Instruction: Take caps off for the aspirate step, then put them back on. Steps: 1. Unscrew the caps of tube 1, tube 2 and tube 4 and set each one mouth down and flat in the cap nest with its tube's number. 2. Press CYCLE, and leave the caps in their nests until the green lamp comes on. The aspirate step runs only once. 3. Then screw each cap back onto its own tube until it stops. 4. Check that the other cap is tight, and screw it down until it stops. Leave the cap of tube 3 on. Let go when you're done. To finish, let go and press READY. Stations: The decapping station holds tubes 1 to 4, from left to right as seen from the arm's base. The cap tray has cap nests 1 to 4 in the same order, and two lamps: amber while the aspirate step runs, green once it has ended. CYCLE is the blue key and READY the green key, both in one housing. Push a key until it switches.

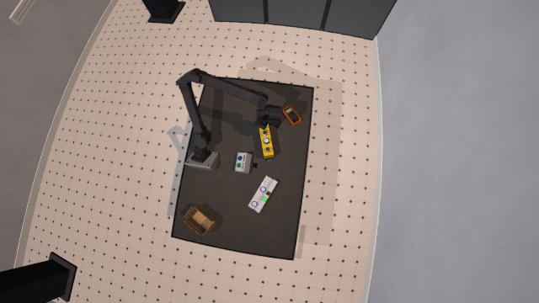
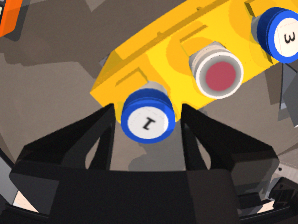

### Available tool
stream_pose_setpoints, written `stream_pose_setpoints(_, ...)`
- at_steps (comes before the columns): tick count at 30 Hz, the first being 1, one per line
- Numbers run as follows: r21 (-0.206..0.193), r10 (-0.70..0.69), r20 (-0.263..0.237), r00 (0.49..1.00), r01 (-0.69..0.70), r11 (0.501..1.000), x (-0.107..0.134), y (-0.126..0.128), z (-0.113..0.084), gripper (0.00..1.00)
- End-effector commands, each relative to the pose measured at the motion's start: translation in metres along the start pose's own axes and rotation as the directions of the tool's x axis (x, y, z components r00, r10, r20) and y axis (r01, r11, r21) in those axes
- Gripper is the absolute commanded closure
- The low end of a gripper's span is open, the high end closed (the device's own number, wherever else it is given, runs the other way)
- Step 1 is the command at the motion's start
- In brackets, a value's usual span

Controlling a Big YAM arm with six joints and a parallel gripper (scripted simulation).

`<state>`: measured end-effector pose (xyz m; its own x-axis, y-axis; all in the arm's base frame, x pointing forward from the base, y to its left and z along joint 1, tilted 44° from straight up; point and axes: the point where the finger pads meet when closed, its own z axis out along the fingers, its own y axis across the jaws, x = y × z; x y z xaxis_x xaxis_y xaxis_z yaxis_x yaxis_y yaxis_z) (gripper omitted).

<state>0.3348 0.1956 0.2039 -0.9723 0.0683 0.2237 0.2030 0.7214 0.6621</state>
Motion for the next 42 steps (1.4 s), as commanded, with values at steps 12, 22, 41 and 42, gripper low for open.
stream_pose_setpoints(12,0.0,-0.337,0.0,0.941,0.337,0.941,-0.0013,0.013,-0.0013,0.51)
stream_pose_setpoints(22,-0.001,-0.617,0.001,0.787,0.617,0.787,-0.0013,0.0135,-0.0014,0.51)
stream_pose_setpoints(41,0.006,-0.71,0.013,0.704,0.71,0.704,-0.0035,0.0093,-0.0058,1.0)
stream_pose_setpoints(42,0.006,-0.71,0.013,0.704,0.71,0.704,-0.0035,0.0093,-0.0058,1.0)
